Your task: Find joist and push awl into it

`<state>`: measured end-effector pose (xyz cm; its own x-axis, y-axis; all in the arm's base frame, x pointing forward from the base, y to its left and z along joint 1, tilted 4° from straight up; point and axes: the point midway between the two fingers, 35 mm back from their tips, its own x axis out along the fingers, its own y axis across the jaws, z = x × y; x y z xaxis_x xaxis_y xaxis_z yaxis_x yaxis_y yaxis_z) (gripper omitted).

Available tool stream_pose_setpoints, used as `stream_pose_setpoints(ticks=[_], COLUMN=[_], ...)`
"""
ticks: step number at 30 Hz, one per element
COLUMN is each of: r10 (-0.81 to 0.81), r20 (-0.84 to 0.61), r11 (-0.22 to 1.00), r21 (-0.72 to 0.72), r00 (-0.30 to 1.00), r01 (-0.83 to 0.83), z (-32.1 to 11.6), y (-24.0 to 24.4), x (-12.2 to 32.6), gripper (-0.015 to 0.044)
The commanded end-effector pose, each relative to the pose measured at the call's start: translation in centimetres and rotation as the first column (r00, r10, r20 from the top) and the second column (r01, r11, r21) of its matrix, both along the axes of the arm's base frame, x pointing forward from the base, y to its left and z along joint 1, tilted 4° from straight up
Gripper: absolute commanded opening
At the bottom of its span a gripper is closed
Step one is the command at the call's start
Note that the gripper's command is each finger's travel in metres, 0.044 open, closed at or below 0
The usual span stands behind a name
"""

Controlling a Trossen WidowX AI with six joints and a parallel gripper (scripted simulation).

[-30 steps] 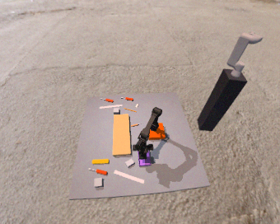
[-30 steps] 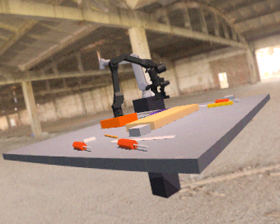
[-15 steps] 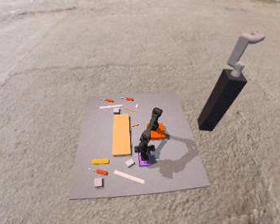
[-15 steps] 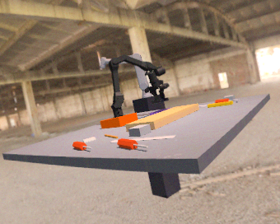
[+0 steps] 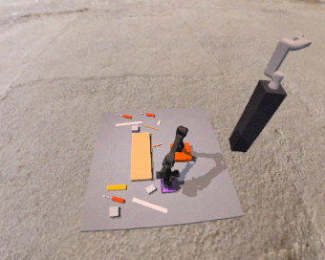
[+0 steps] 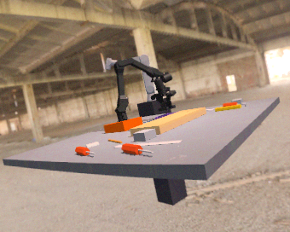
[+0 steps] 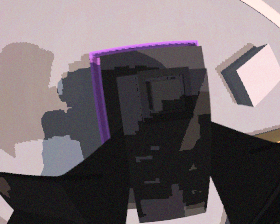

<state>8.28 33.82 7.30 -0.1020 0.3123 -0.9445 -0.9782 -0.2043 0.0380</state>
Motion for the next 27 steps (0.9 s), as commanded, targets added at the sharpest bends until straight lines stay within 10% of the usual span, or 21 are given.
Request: stream_pose_setpoints(ticks=[1, 27], r10=[-0.005, -0.005], r20=[-0.001, -0.001], r11=[1.0, 1.0], r21=[0.007, 0.006], r00=[1.0, 1.0], r01=[0.005, 0.005], z=[-0.5, -4.6], y=[0.1, 0.0], x=[0.0, -0.3], gripper=[0.0, 0.0])
